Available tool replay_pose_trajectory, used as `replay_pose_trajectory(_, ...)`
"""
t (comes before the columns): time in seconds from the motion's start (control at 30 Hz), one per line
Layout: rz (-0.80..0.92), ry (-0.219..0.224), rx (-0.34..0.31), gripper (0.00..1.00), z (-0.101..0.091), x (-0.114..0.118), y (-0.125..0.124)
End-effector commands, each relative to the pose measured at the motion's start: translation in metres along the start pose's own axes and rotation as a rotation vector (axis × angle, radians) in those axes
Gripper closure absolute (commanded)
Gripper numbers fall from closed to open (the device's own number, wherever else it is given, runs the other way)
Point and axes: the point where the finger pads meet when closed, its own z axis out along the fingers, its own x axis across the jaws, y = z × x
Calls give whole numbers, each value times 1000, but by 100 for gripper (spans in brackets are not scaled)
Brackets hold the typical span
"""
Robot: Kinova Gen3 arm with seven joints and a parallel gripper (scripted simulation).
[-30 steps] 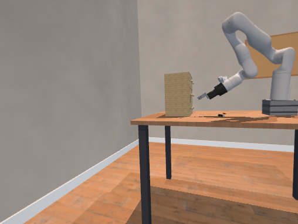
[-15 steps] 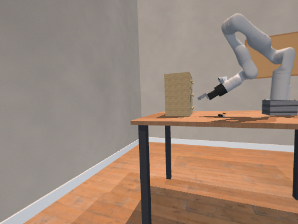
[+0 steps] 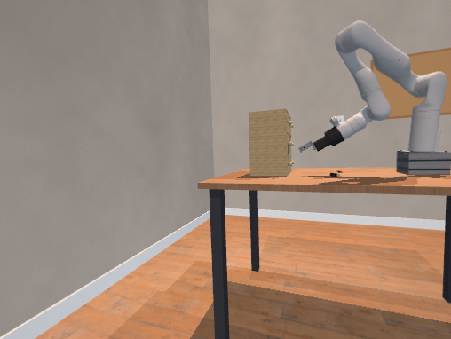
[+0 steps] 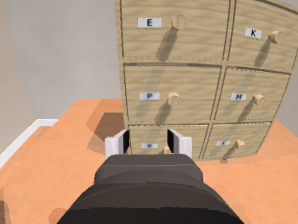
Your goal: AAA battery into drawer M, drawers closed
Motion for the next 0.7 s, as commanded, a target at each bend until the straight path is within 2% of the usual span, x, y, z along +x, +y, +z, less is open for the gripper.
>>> replay_pose_trajectory(0.0,0,0,2,0,0,0,-1)
replay_pose_trajectory(0.27,0,0,2,0,3,0,5)
replay_pose_trajectory(0.67,0,0,2,0,25,0,43)
